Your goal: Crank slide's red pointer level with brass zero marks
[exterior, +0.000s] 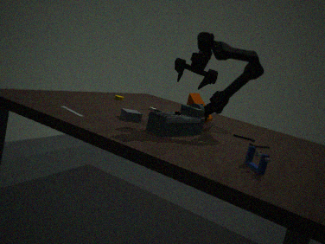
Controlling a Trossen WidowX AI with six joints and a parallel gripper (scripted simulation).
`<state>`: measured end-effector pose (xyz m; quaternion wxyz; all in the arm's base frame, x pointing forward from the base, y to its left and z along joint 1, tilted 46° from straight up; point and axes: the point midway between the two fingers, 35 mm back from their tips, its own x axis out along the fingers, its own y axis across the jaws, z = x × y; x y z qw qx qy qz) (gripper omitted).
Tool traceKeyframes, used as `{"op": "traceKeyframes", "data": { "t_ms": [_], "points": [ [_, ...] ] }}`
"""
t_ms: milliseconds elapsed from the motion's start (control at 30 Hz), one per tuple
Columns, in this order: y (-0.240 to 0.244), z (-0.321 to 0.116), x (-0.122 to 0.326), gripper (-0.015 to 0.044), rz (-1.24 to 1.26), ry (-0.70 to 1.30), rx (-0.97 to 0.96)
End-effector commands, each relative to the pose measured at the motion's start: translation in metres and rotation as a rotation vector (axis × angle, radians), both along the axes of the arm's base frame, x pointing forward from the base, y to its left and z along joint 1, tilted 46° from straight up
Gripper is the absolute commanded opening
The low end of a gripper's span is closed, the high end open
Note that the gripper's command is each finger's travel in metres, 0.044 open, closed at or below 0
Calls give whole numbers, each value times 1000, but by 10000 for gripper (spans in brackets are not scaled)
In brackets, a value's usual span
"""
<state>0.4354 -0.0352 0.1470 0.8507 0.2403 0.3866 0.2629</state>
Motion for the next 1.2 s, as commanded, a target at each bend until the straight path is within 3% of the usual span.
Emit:
{"op": "traceKeyframes", "data": {
  "t_ms": [0,733,1167],
  "points": [
    [4,10,-16,440,-44,40,6],
    [28,41,-114,440,-340,240,77],
    [48,21,-116,440,-348,249,73]
  ]
}}
